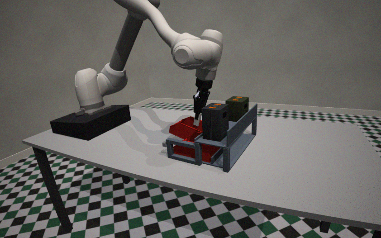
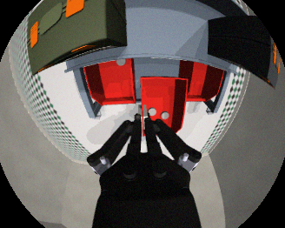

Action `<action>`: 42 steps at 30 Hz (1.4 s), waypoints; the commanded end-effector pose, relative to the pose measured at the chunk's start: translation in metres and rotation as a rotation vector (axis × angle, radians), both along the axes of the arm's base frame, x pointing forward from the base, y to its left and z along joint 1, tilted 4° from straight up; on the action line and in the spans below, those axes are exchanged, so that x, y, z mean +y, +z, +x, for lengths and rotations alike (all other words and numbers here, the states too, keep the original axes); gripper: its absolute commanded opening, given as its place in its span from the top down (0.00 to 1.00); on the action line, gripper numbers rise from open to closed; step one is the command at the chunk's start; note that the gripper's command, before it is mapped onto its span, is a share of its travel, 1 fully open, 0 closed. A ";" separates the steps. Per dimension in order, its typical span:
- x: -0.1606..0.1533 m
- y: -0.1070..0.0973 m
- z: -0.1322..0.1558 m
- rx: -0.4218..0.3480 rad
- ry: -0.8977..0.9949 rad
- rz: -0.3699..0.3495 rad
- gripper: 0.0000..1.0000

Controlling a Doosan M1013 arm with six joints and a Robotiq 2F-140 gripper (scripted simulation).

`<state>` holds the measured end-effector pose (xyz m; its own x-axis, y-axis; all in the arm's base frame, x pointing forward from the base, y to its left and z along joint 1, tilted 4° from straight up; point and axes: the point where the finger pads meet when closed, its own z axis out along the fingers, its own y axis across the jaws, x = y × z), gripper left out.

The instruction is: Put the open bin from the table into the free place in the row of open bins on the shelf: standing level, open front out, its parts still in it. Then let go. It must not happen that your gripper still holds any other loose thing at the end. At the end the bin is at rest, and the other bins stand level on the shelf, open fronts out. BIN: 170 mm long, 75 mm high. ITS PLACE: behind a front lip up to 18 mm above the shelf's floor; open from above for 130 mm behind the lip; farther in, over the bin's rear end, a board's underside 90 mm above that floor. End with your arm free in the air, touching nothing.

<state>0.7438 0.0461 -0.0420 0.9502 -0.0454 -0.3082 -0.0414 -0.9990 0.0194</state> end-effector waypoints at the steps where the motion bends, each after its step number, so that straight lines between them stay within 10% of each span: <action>1: 0.000 0.000 0.000 0.000 0.000 0.000 1.00; 42: -0.001 -0.003 0.013 -0.044 0.001 -0.002 1.00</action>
